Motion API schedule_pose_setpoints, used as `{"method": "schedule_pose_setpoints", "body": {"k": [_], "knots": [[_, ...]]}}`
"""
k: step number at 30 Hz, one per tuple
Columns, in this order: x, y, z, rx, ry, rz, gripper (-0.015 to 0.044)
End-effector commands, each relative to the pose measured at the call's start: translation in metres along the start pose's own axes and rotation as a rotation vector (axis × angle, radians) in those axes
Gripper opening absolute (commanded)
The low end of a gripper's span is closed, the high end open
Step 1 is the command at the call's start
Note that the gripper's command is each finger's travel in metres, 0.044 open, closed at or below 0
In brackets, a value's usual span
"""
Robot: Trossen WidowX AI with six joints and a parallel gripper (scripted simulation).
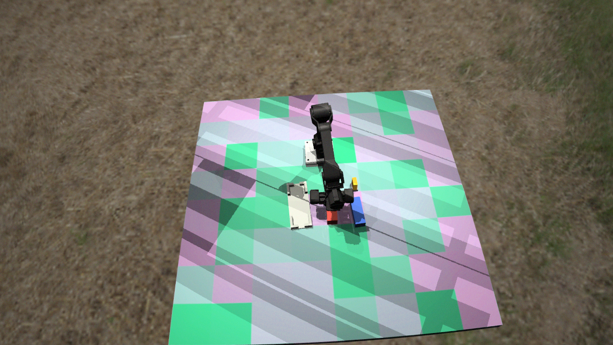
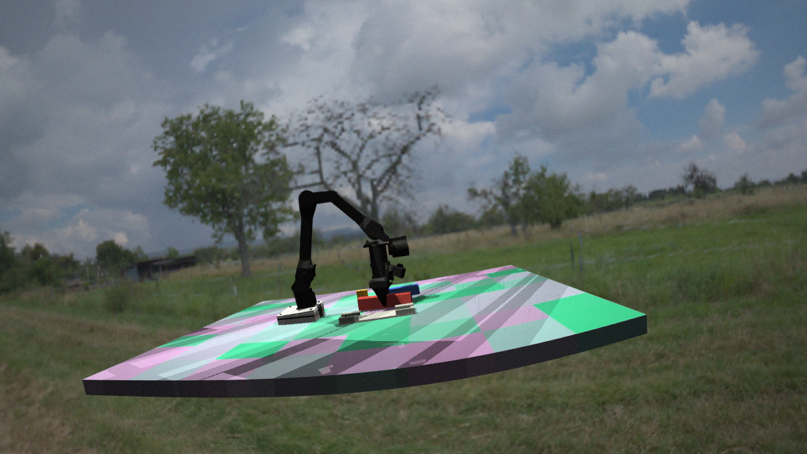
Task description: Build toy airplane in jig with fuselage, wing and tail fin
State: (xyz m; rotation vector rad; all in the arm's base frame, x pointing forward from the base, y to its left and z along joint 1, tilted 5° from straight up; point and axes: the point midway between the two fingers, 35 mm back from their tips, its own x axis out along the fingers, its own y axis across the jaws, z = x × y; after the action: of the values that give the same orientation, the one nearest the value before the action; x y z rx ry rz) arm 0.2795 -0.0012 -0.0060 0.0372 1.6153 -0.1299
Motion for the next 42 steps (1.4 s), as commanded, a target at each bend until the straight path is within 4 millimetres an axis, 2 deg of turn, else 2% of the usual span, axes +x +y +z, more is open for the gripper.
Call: {"method": "schedule_pose_setpoints", "body": {"k": [1,18,35,42], "knots": [[-0.014,0.001,0.006,-0.002,-0.019,0.005,0.0],[-0.067,0.002,0.009,-0.002,-0.02,0.006,0.0],[-0.121,0.0,0.001,-0.002,-0.019,0.006,0.0],[-0.125,-0.002,0.0,-0.004,-0.019,0.006,0.0]]}}
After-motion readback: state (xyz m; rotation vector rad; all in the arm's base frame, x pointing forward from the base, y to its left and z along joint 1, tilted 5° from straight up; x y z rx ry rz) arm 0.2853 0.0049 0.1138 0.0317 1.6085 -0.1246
